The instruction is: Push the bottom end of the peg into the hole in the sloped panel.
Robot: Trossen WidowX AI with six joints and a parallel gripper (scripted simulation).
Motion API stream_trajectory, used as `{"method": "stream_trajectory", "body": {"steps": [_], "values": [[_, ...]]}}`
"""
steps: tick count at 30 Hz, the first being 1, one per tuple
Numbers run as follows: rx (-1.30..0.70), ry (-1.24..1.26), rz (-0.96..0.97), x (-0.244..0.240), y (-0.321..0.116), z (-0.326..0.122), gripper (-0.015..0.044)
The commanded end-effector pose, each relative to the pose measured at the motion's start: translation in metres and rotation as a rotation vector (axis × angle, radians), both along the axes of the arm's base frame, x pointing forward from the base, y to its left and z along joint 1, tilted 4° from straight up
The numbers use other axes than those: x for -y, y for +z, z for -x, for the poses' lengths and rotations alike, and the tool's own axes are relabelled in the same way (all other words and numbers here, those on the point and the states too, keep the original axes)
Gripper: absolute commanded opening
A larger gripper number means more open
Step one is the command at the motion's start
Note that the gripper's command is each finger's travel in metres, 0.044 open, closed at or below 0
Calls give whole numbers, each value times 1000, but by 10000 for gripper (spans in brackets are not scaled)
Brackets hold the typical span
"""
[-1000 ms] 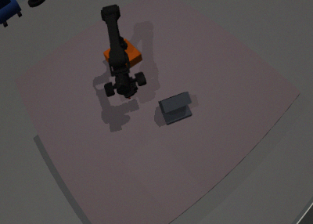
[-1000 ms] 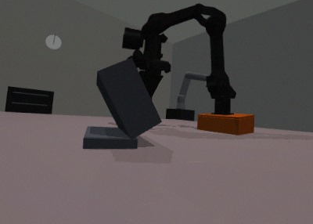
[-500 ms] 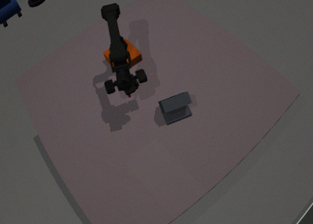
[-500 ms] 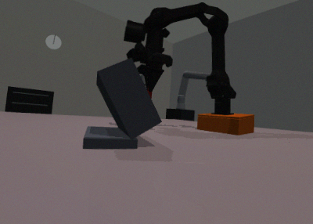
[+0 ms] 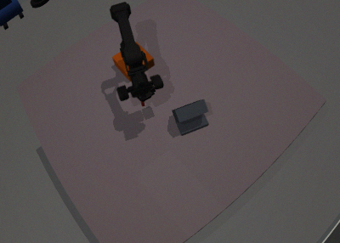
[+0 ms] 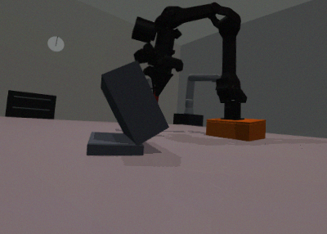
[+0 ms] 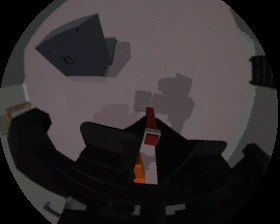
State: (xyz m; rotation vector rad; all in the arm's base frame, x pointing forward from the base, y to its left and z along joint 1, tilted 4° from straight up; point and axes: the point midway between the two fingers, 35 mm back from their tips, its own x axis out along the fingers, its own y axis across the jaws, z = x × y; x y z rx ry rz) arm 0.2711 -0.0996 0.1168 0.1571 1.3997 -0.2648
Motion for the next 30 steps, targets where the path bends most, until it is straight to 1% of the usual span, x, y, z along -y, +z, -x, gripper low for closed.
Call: {"method": "stream_trajectory", "body": {"steps": [1,30], "values": [[9,-1,18,-3,-1,-1,0],[93,27,127,-27,-3,-12,0]]}}
